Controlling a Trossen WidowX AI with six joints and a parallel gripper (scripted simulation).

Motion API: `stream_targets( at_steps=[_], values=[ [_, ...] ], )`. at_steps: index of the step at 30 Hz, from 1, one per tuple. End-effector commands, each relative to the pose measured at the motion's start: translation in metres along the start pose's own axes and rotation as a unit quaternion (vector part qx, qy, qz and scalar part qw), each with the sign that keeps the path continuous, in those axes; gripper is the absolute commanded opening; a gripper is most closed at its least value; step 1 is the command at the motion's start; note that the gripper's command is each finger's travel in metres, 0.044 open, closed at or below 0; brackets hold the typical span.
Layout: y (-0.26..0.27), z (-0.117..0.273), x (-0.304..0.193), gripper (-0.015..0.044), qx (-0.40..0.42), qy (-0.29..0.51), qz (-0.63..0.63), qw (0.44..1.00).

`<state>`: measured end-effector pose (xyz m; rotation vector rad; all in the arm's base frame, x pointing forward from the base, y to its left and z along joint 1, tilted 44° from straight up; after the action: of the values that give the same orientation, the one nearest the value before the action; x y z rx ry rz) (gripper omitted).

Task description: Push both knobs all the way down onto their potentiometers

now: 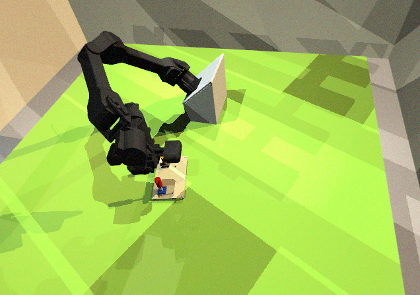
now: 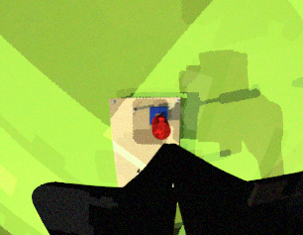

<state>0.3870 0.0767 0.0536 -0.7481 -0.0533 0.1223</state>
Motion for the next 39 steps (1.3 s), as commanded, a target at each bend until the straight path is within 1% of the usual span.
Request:
stream_targets(
  at_steps=[1, 14, 27, 39],
  values=[
    [0.001, -0.018, -0.002, 0.0000, -0.003, 0.012, 0.005, 1.000],
    [0.001, -0.019, -0.002, 0.0000, -0.003, 0.012, 0.005, 1.000],
    [0.001, -0.038, -0.002, 0.0000, -0.004, 0.012, 0.005, 1.000],
    [0.001, -0.039, -0.002, 0.0000, -0.004, 0.012, 0.005, 1.000]
  ],
)
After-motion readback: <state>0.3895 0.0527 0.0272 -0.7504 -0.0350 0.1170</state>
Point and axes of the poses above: the point midway between the two fingers, 35 mm back from their tips, its own z axis back along the fingers, its own y axis across the jaws, x = y × z, the point moved 2 cm from there along z, back along the fingers, and after that the axes turned 11 degrees about -z, right-handed, at the moved point
